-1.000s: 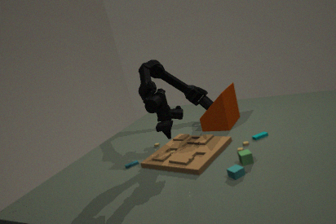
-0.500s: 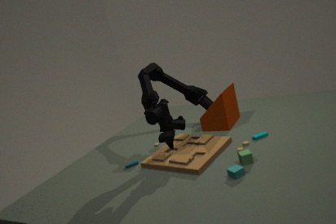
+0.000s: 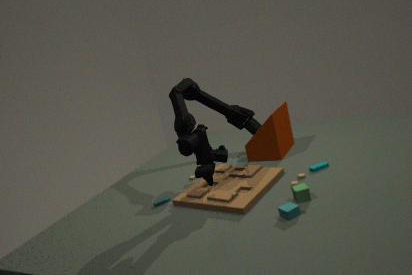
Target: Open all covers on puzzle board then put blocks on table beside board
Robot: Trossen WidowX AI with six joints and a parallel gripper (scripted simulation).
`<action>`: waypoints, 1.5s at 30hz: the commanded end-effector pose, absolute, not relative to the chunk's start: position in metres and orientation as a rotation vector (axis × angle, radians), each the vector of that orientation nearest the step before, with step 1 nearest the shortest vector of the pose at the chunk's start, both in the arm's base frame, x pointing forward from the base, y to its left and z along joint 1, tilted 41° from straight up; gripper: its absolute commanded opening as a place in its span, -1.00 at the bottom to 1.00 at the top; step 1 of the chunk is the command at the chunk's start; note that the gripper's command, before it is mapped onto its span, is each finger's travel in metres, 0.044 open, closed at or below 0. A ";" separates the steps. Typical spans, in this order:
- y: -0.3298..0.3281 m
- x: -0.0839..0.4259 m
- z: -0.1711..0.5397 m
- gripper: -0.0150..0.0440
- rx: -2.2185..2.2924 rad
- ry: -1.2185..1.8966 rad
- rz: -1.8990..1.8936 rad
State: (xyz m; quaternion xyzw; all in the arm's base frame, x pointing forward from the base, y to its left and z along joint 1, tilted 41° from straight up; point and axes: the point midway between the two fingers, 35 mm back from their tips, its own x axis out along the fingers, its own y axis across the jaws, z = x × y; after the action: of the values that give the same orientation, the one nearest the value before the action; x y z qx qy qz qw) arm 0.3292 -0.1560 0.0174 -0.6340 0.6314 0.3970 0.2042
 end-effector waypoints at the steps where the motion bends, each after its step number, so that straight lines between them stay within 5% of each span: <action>1: -0.157 0.328 0.016 -0.49 -1.774 1.766 1.116; 21: -0.166 0.323 0.020 -0.49 -1.744 1.779 1.061; 33: -0.166 0.323 0.021 -0.49 -1.040 1.802 0.004; 45: -0.167 0.323 0.021 -0.49 -0.180 1.410 -0.932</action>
State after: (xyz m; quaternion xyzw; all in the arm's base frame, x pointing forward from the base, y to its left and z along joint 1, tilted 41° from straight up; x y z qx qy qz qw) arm 0.3253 -0.1650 0.0217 -0.3150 0.7284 -0.1542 0.5886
